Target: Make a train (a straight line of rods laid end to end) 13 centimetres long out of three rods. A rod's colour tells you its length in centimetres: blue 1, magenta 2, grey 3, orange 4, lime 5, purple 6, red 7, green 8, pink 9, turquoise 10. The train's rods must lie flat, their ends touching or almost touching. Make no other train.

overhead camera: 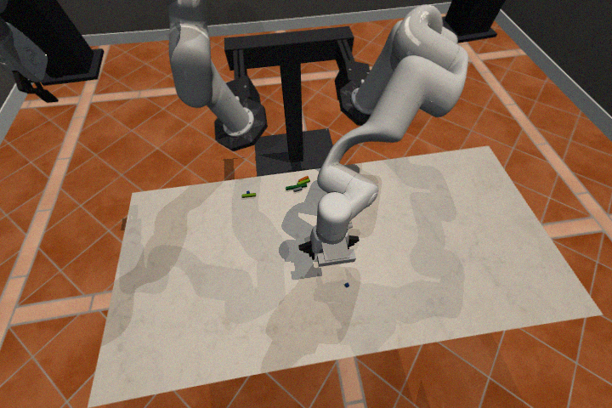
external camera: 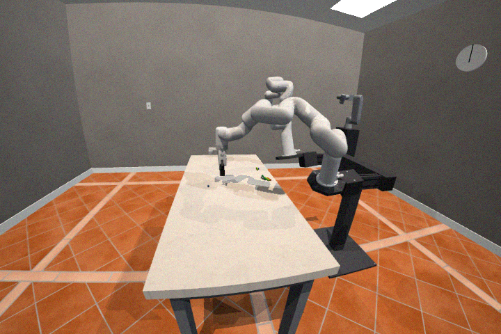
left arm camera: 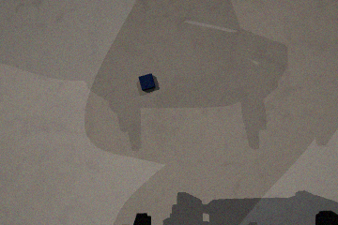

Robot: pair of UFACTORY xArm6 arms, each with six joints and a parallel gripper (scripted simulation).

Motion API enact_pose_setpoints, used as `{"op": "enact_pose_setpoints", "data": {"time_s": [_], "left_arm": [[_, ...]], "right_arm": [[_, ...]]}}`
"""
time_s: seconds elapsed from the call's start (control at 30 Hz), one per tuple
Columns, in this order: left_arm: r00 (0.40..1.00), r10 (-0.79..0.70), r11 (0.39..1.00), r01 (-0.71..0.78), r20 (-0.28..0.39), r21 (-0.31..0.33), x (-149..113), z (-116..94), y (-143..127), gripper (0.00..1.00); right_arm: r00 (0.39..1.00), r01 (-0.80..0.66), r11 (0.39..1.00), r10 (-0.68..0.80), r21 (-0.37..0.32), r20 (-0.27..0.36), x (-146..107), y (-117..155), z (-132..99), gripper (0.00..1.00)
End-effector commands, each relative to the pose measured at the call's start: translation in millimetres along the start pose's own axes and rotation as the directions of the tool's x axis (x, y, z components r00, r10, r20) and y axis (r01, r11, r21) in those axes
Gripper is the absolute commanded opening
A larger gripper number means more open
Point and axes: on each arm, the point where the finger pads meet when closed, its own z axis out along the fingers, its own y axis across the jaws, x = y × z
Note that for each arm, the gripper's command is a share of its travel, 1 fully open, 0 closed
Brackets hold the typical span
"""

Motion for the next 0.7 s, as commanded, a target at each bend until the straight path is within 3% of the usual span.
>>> {"op": "enact_pose_setpoints", "data": {"time_s": [0.0, 0.5, 0.67], "left_arm": [[1.000, -0.001, 1.000, 0.001, -0.005, -0.003, 2, -3, 1, 1.00], [0.990, 0.141, 0.990, -0.141, -0.006, -0.002, 7, -3, -1, 1.00], [0.946, 0.325, 0.946, -0.325, -0.006, 0.000, 14, -4, -4, 1.00]], "right_arm": [[1.000, 0.000, 1.000, 0.000, 0.000, -0.004, 1, 0, -1, 1.00], [1.000, 0.000, 1.000, 0.000, 0.000, -0.004, 1, 0, -1, 1.00], [1.000, 0.000, 1.000, 0.000, 0.000, -0.004, 1, 0, -1, 1.00]]}}
